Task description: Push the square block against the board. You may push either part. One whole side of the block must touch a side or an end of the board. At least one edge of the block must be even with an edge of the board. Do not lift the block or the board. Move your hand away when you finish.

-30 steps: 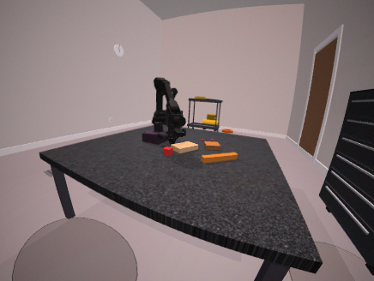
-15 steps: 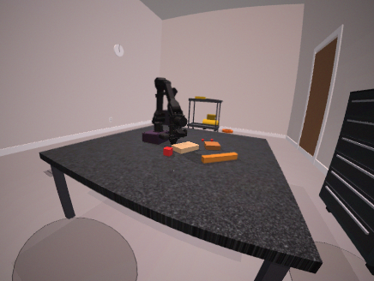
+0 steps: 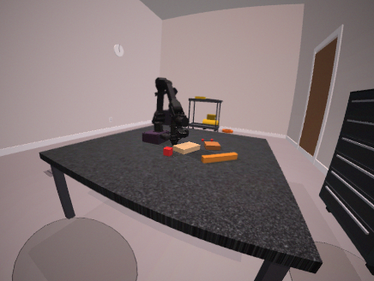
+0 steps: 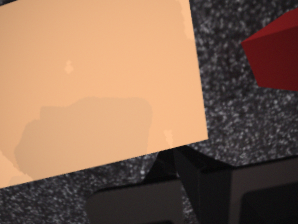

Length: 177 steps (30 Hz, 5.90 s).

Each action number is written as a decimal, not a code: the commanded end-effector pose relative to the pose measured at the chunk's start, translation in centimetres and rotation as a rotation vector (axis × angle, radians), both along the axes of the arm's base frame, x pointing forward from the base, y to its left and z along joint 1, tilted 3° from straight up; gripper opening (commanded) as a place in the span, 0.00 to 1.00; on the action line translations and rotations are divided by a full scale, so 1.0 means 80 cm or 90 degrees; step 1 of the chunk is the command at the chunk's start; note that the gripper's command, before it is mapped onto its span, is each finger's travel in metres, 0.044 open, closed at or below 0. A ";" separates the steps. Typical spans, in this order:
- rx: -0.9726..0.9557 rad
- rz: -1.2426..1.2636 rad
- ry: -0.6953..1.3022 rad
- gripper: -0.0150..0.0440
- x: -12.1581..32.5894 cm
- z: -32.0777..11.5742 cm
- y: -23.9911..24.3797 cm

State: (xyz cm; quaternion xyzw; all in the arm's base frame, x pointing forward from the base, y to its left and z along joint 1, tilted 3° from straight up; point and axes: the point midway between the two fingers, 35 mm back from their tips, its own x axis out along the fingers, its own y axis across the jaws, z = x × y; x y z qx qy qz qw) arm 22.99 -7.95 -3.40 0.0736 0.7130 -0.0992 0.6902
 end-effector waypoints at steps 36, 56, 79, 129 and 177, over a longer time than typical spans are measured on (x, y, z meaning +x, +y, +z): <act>-0.003 -0.003 -0.008 0.25 0.053 0.001 -0.008; -0.003 -0.003 -0.009 0.25 0.078 0.001 -0.009; -0.003 -0.003 -0.009 0.25 0.083 0.001 -0.006; -0.009 -0.190 -0.016 0.25 0.091 0.074 -0.010; -0.023 -0.730 -0.039 0.25 0.222 -0.001 -0.051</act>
